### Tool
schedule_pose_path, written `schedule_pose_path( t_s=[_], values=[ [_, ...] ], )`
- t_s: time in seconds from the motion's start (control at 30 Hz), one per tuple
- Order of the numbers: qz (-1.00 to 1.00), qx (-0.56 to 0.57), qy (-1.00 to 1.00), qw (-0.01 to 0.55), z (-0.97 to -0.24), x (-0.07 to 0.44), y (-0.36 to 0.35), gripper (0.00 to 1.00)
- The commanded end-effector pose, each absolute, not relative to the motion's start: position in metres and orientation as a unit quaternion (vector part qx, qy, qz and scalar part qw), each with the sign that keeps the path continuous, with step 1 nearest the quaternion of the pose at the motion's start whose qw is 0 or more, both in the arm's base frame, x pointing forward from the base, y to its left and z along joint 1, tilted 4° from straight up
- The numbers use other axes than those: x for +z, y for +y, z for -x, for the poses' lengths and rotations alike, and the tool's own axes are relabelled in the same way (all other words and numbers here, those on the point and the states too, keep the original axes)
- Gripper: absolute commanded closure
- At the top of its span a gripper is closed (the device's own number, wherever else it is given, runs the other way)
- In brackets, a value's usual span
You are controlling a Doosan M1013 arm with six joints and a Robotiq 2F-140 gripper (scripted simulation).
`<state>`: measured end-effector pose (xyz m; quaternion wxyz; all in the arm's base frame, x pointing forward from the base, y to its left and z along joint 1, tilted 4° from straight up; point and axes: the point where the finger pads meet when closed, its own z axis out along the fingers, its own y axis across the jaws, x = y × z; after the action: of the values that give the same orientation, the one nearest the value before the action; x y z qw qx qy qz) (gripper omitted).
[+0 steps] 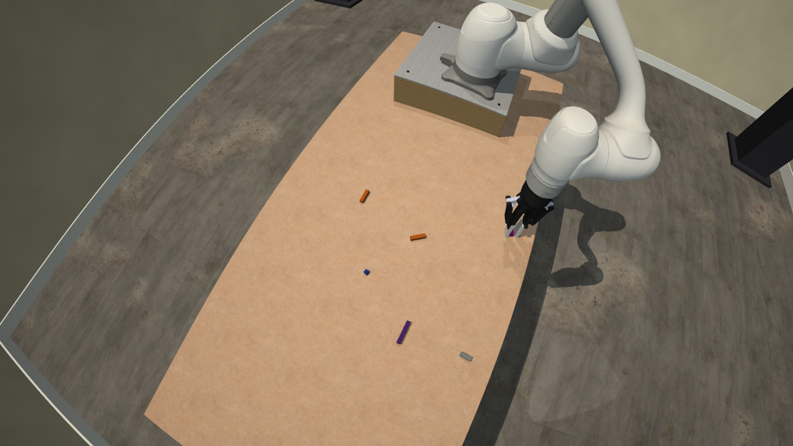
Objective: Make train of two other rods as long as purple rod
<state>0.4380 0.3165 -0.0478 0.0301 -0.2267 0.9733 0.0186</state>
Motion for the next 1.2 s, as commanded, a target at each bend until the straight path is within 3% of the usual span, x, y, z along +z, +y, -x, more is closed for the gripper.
schedule_pose_path(
  t_s=[0.0,0.4,0.43,1.17],
  values=[
    [0.227,0.019,0.973,0.03,-0.438,-0.0477,0.3166,0.77],
    [0.227,0.019,0.973,0.03,-0.438,-0.0477,0.3166,0.77],
    [0.227,0.019,0.973,0.03,-0.438,-0.0477,0.3166,0.88],
    [0.227,0.019,0.973,0.03,-0.438,-0.0477,0.3166,0.88]
  ],
)
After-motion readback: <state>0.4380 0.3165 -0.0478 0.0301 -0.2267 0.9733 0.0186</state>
